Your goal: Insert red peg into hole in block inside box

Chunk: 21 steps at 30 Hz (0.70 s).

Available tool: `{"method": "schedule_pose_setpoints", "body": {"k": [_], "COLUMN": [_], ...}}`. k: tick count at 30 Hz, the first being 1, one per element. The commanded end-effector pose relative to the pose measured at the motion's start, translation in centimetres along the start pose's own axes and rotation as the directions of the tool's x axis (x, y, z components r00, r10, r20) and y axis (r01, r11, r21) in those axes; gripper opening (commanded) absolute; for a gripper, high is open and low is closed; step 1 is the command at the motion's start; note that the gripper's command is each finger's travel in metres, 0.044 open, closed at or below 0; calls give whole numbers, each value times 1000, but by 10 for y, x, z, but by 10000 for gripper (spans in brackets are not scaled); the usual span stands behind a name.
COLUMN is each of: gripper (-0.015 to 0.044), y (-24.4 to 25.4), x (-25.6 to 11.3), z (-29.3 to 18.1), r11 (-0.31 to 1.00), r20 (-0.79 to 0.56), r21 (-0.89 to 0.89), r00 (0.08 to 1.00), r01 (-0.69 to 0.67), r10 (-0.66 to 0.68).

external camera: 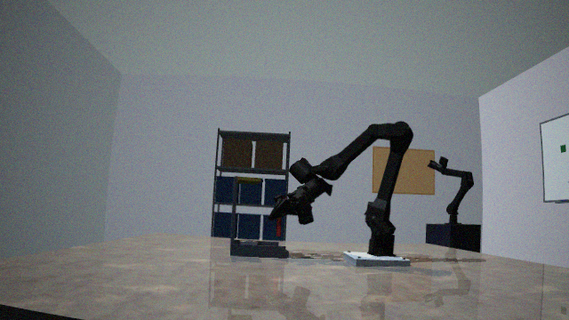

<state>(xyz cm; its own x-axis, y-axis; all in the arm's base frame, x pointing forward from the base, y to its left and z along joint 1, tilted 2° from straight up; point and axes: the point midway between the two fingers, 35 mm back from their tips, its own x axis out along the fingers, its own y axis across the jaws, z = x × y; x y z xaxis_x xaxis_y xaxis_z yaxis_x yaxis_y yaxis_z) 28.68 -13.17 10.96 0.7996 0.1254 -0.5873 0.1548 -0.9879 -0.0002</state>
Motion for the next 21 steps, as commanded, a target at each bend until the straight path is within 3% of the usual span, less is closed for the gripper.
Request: {"method": "schedule_pose_setpoints", "body": {"k": [1, 21], "gripper": [0, 0], "y": [7, 48], "x": [2, 8], "z": [-1, 5], "r11": [1000, 999], "r20": [-4, -7], "r21": [-1, 17], "r00": [1000, 1000], "r01": [0, -29], "r10": [0, 30]}}
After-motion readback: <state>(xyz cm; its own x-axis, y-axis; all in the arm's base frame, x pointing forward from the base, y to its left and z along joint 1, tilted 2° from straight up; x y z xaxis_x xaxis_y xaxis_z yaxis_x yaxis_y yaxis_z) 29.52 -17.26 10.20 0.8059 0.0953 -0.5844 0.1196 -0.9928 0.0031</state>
